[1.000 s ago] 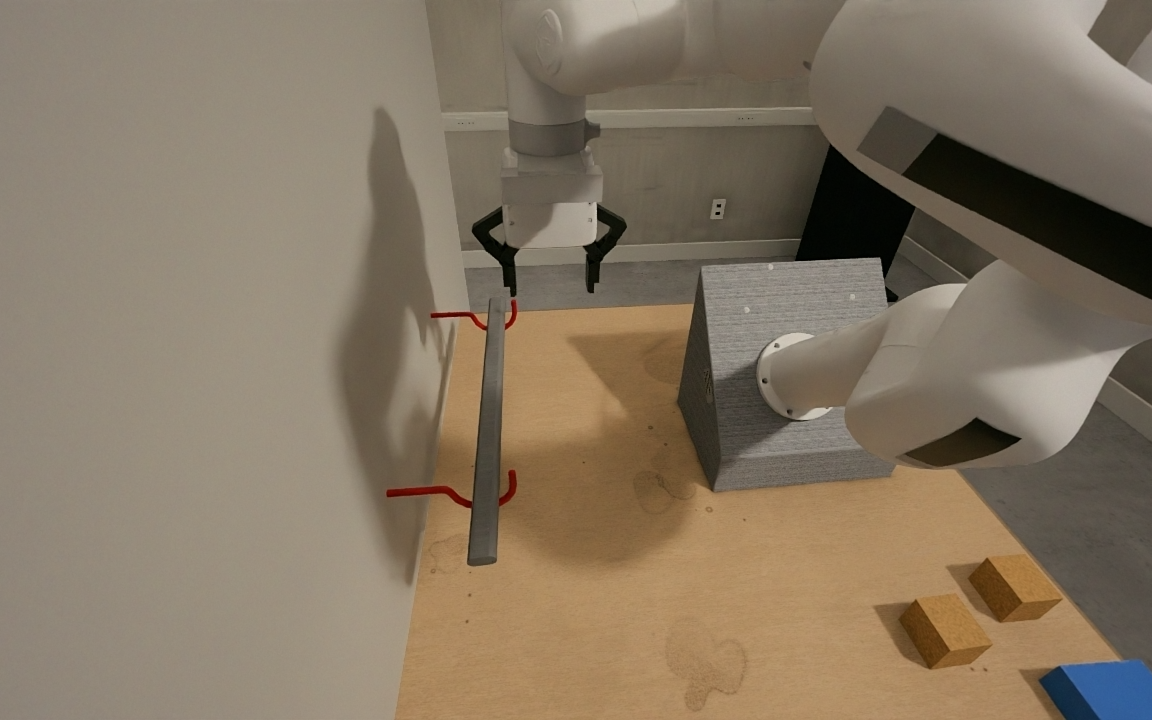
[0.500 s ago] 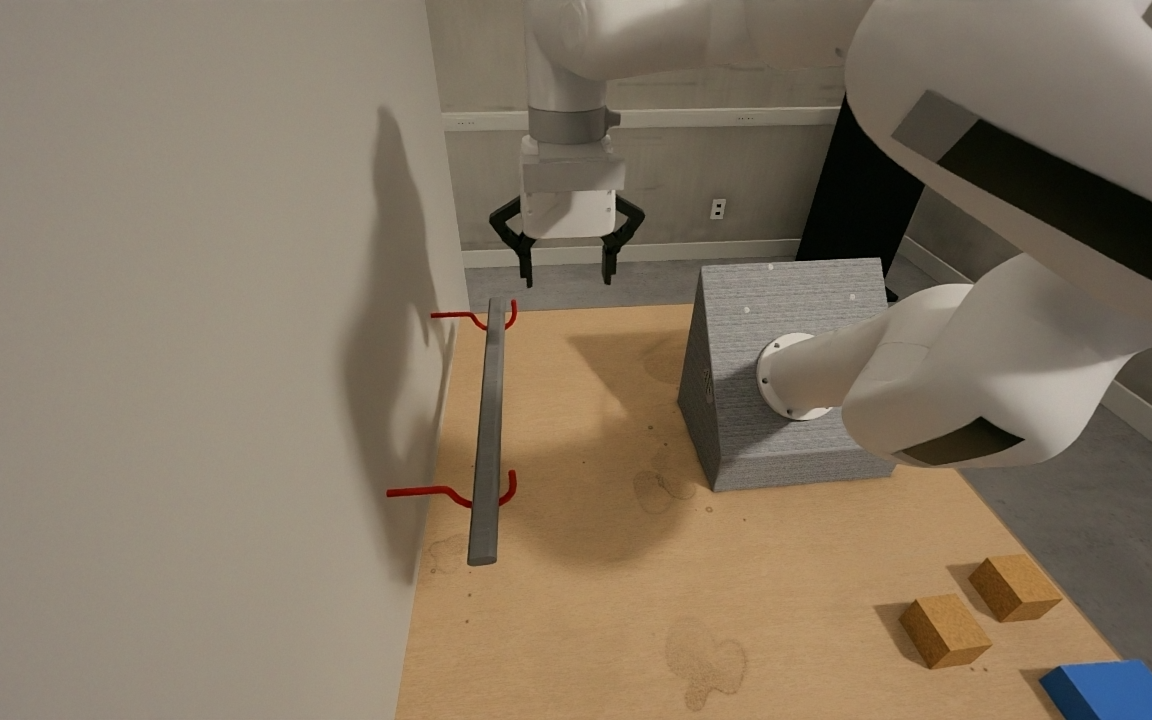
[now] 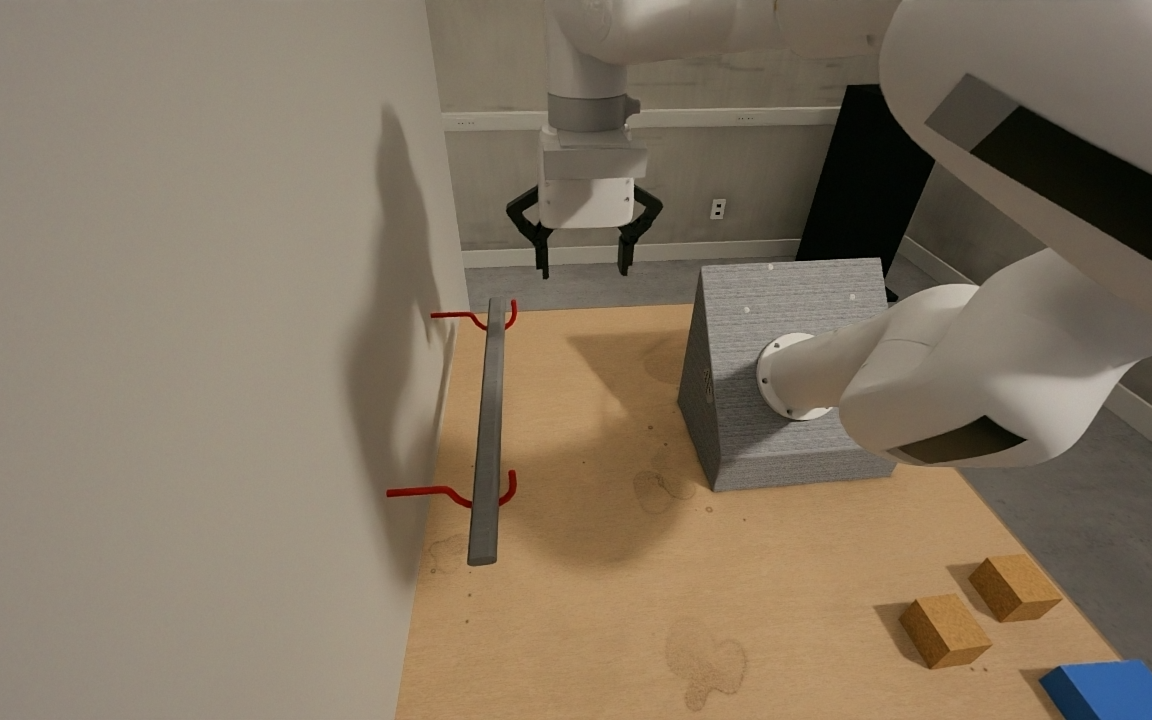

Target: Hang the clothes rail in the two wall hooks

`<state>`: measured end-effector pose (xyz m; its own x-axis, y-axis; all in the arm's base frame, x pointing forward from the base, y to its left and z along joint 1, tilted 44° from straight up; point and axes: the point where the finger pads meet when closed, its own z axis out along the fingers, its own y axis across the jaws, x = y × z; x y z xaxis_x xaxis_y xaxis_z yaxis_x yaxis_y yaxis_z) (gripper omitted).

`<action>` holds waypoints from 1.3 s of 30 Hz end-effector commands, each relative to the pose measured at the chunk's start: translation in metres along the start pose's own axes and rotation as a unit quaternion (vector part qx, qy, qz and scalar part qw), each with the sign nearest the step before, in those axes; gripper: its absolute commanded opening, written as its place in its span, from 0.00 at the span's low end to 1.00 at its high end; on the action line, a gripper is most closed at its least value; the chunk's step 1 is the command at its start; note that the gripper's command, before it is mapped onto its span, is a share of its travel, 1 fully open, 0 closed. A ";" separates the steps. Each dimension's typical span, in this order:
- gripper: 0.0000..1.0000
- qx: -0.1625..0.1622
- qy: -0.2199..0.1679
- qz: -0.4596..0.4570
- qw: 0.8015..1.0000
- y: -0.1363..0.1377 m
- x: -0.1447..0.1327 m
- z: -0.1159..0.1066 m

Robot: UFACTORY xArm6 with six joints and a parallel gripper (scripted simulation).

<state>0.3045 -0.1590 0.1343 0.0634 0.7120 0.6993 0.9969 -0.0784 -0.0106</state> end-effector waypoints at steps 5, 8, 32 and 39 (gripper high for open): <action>1.00 -0.001 -0.001 0.000 1.000 -0.010 0.000 -0.007; 1.00 -0.001 -0.001 0.000 1.000 -0.014 0.000 -0.010; 1.00 -0.001 -0.001 0.000 1.000 -0.046 0.000 -0.027; 1.00 -0.001 -0.001 0.000 1.000 -0.054 0.000 -0.031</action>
<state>0.2537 -0.1743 0.1545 0.0634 0.7120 0.6993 0.9969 -0.0785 -0.0105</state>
